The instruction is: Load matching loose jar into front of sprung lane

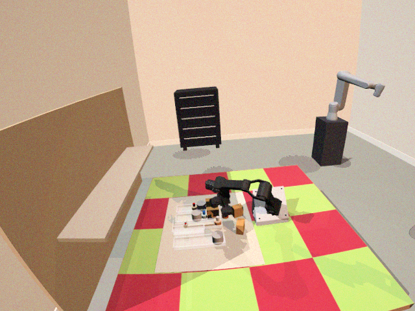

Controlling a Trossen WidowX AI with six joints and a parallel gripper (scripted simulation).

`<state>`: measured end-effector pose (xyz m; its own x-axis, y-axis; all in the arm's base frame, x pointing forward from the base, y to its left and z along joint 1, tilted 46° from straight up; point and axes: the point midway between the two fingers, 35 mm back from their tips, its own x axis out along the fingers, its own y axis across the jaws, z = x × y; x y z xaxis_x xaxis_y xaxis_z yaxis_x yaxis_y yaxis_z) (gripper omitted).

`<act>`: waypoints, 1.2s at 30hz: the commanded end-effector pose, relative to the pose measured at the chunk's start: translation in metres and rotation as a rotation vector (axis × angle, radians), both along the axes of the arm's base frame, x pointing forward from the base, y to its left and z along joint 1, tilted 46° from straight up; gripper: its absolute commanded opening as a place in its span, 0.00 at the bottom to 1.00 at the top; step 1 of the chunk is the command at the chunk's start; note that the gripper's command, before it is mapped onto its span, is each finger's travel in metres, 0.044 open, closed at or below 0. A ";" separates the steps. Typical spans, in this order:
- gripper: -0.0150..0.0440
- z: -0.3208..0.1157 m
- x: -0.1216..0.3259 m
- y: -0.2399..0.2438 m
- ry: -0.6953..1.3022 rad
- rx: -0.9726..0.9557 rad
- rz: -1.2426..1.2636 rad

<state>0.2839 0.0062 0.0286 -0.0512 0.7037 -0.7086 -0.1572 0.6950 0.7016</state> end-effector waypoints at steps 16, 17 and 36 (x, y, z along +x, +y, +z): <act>0.25 -0.015 -0.001 0.022 0.030 0.004 -0.035; 0.25 -0.015 -0.001 0.022 0.030 0.004 -0.035; 0.25 -0.015 0.006 0.023 0.030 0.004 -0.035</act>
<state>0.2857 0.0290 0.0126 -0.0544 0.7078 -0.7043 -0.1095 0.6968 0.7088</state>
